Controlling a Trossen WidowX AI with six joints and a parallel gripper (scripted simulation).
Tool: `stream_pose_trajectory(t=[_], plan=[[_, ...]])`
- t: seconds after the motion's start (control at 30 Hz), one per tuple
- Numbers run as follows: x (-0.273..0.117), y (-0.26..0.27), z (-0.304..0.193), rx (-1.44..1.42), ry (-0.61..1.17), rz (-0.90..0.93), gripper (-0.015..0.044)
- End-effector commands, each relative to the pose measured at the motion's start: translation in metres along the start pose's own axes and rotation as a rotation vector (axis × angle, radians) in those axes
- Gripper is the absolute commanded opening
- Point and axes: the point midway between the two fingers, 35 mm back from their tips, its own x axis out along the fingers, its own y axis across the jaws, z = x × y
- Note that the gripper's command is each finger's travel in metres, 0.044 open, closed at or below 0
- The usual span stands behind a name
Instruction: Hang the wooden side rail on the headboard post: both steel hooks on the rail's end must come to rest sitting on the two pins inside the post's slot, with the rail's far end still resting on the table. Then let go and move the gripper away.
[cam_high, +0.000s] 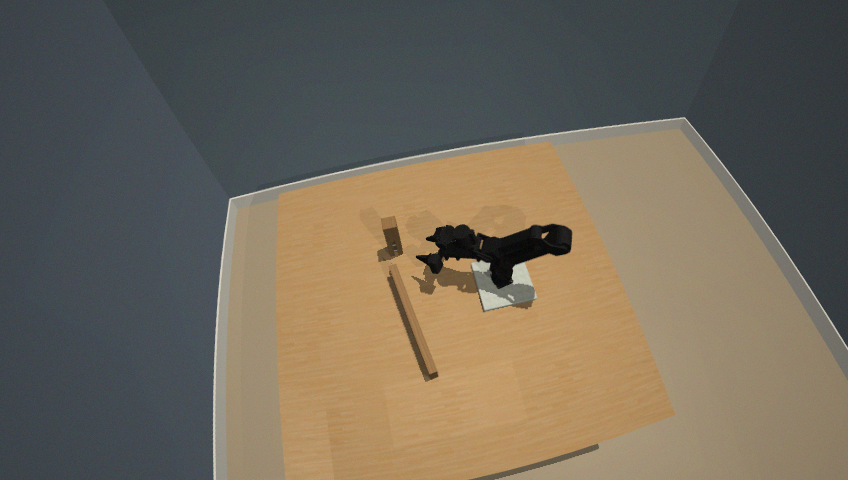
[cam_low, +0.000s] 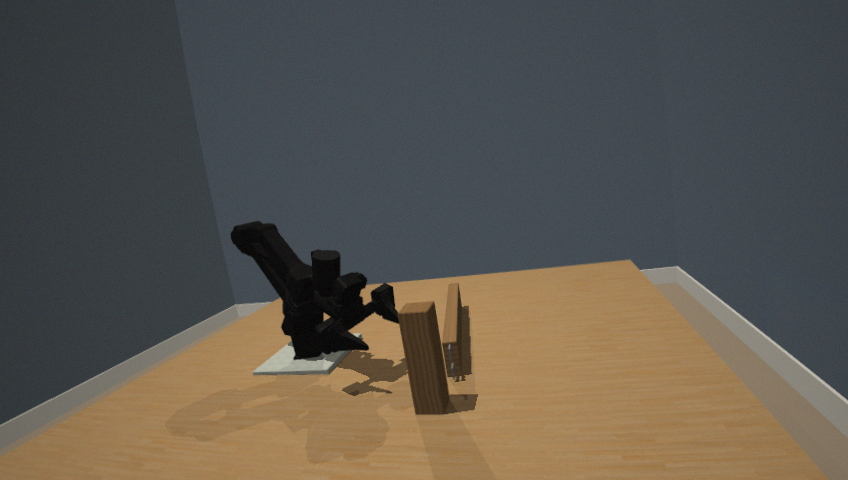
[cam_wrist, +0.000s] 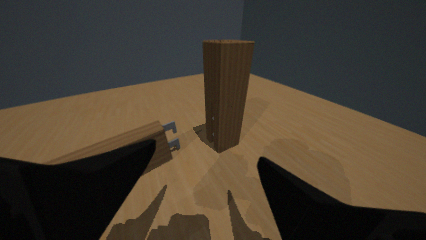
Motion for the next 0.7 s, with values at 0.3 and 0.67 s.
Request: stream_pose_trajectory(t=[0.3, 0.67], plan=[[0.022, 0.021, 0.012, 0.186, 0.179, -0.161, 0.0440], [0.029, 0.053, 0.029, 0.268, 0.252, -0.367, 0.0440]])
